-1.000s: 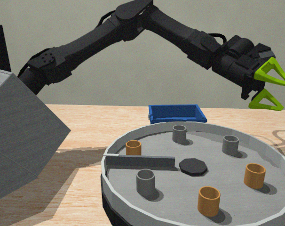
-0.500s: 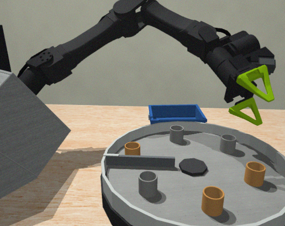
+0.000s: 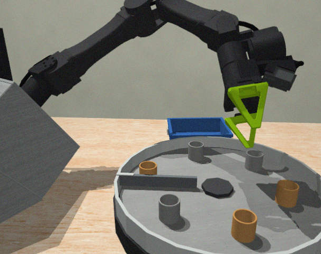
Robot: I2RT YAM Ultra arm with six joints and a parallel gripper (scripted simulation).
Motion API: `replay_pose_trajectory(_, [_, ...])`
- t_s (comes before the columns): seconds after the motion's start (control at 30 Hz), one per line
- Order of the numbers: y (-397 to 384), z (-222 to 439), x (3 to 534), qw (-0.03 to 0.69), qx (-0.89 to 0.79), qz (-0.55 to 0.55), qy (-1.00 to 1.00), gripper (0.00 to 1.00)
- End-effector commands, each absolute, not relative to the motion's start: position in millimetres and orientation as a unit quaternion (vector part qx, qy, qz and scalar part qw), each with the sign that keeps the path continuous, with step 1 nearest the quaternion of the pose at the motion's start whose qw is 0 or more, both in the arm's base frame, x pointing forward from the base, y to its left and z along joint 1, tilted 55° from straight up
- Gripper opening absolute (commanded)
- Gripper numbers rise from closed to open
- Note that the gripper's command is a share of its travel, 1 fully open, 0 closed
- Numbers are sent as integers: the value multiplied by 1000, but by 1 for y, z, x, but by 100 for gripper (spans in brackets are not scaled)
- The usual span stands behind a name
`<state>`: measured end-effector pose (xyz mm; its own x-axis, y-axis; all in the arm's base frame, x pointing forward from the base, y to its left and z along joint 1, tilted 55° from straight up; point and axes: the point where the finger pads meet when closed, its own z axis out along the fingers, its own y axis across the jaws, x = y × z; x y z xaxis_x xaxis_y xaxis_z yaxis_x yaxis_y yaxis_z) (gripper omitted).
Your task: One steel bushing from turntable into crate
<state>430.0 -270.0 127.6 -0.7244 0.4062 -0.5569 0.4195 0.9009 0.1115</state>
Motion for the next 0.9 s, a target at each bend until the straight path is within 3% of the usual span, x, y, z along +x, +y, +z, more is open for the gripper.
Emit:
replay_pose_trajectory(0.0, [-265, 100, 396, 242, 235, 42, 940, 100])
replay_pose_trajectory(0.87, [-211, 76, 290, 125, 329, 297, 887, 100])
